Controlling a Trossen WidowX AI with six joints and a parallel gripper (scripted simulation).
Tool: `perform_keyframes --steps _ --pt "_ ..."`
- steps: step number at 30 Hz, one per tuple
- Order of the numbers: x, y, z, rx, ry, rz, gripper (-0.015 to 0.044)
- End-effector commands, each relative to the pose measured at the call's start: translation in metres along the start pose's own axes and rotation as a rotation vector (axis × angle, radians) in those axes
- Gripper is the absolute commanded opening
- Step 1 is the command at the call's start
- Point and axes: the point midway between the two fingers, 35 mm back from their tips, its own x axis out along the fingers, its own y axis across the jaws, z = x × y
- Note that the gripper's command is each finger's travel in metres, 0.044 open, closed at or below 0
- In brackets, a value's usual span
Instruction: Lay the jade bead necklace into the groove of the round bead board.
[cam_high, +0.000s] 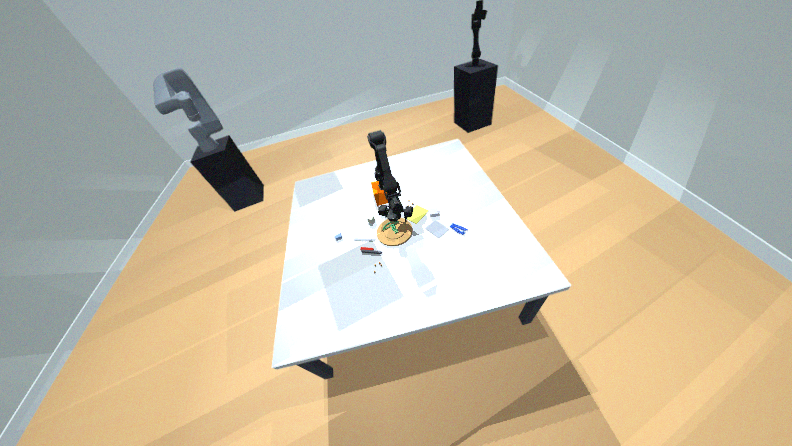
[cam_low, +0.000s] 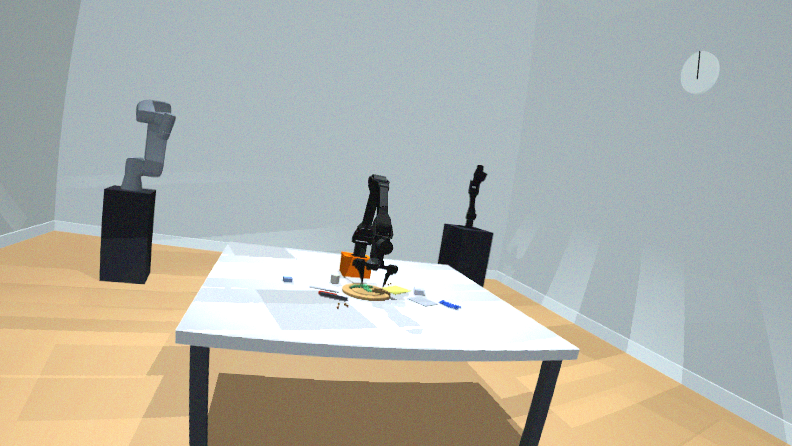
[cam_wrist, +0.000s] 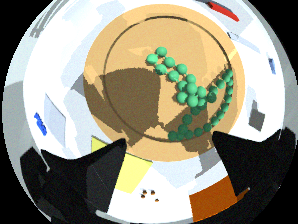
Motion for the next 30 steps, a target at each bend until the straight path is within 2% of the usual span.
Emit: perform_keyframes --steps 1,22,25,30 --pt "0.0 0.0 0.0 0.003 0.001 0.002 0.044" --pt "0.0 0.0 0.0 0.003 0.001 0.002 0.044" --pt "-0.004 -0.005 0.008 0.122 0.0 0.001 0.0361" --pt "-0.019 -0.029 0.034 0.545 -0.002 0.0 0.023"
